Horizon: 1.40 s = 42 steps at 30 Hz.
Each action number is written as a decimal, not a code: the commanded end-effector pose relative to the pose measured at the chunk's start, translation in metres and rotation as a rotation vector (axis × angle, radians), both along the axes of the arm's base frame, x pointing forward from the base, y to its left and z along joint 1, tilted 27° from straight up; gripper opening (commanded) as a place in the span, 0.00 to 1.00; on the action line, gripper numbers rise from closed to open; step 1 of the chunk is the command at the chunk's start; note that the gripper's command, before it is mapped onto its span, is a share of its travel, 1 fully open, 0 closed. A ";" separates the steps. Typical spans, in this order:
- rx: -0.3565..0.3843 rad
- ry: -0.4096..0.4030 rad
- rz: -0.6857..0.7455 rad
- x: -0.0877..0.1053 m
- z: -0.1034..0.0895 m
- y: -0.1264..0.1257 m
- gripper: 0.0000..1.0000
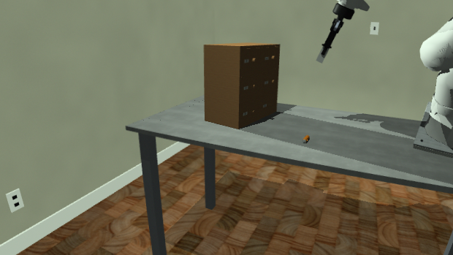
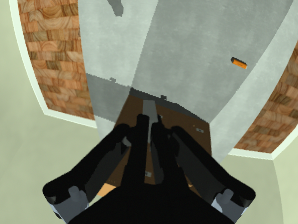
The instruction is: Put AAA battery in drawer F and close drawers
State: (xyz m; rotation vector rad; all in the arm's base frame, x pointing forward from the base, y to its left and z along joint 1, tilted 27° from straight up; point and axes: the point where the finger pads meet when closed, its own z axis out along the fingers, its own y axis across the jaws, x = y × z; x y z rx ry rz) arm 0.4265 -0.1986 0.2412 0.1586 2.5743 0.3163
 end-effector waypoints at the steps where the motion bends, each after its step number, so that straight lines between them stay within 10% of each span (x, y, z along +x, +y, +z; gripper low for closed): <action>1: 0.168 0.220 -0.039 -0.016 0.000 0.020 0.00; 11: 0.267 0.407 -0.033 -0.024 0.005 0.019 0.00; 42: 0.267 0.412 -0.031 -0.024 0.006 0.019 0.00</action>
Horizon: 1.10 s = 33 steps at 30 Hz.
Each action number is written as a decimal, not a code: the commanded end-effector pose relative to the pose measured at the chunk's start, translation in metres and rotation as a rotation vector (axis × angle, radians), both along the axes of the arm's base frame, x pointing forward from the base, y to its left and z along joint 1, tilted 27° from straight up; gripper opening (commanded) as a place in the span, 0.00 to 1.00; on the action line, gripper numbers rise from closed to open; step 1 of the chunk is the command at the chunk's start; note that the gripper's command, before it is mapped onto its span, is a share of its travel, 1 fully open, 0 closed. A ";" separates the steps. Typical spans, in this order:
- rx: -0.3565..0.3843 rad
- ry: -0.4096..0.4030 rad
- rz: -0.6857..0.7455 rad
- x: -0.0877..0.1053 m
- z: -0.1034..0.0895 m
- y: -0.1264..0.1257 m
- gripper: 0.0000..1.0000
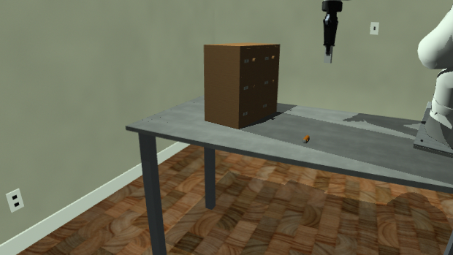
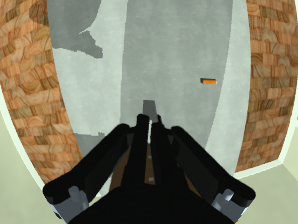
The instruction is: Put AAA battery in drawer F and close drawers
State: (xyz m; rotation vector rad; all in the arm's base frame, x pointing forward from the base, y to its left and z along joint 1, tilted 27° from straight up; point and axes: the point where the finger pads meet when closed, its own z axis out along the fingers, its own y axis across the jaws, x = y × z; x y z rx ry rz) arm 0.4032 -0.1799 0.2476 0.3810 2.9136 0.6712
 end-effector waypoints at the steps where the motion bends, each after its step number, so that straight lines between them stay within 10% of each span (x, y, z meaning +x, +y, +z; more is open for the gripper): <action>1: 0.005 0.010 -0.008 -0.001 -0.001 0.000 0.00; 16: 0.005 0.010 -0.008 -0.001 -0.001 0.000 0.00; 17: 0.001 0.003 -0.006 0.000 0.000 0.000 1.00; 33: 0.001 0.003 -0.006 0.000 0.000 0.000 1.00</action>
